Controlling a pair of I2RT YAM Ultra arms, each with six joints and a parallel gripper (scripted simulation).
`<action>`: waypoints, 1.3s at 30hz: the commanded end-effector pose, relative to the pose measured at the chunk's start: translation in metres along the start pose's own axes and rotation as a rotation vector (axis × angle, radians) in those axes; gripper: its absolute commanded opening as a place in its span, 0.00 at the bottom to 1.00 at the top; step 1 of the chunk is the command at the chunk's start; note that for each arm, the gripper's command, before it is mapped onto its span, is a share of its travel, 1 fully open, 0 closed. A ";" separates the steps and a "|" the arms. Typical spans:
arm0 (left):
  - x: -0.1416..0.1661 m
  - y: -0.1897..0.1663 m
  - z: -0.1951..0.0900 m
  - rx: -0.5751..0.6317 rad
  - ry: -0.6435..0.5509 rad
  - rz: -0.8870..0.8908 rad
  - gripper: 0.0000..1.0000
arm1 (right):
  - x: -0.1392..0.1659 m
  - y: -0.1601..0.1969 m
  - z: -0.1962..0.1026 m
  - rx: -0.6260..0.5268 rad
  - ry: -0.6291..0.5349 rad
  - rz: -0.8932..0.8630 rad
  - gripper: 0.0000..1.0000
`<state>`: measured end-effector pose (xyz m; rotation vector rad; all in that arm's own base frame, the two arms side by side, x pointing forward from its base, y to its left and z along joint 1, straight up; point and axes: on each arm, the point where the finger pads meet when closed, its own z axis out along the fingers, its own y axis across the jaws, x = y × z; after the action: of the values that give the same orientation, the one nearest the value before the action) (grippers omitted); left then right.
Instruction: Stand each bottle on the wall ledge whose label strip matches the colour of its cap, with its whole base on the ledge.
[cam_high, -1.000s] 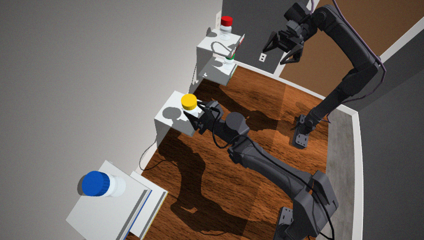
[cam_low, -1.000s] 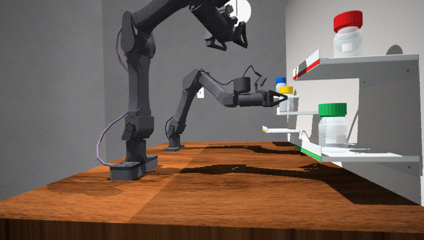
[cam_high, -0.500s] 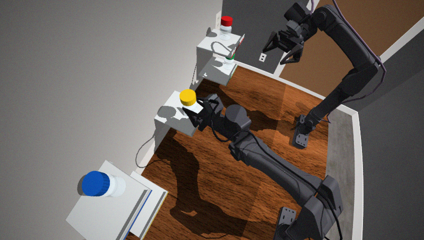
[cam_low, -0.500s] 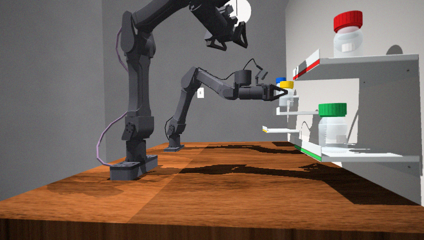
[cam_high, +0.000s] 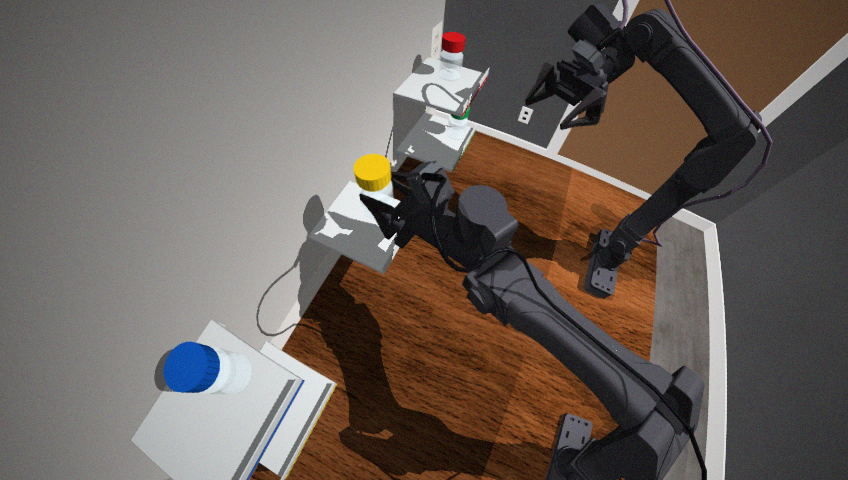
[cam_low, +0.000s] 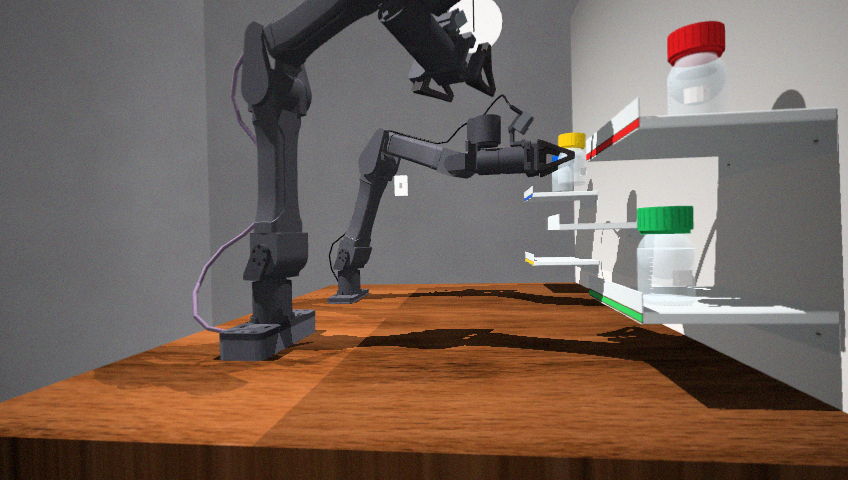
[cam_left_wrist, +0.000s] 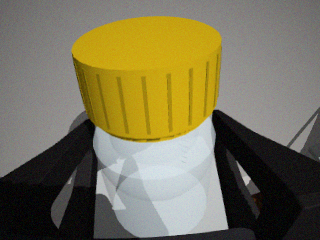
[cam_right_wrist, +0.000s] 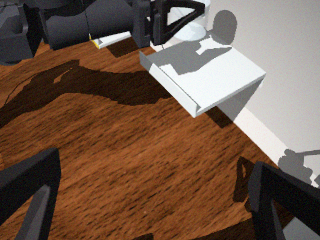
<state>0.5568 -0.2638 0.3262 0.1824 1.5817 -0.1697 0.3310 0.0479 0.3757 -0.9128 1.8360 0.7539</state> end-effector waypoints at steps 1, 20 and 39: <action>-0.046 -0.010 -0.015 0.026 -0.097 -0.033 0.52 | -0.009 0.004 -0.003 -0.010 -0.025 -0.008 0.88; -0.055 -0.011 -0.087 0.036 -0.136 -0.053 0.52 | -0.009 0.004 -0.003 -0.010 -0.025 -0.008 0.88; -0.022 -0.003 -0.122 0.010 -0.053 -0.021 0.52 | -0.009 0.004 -0.003 -0.010 -0.025 -0.008 0.88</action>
<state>0.4463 -0.2440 0.3344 0.1923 1.5654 -0.1905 0.3310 0.0479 0.3757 -0.9128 1.8361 0.7539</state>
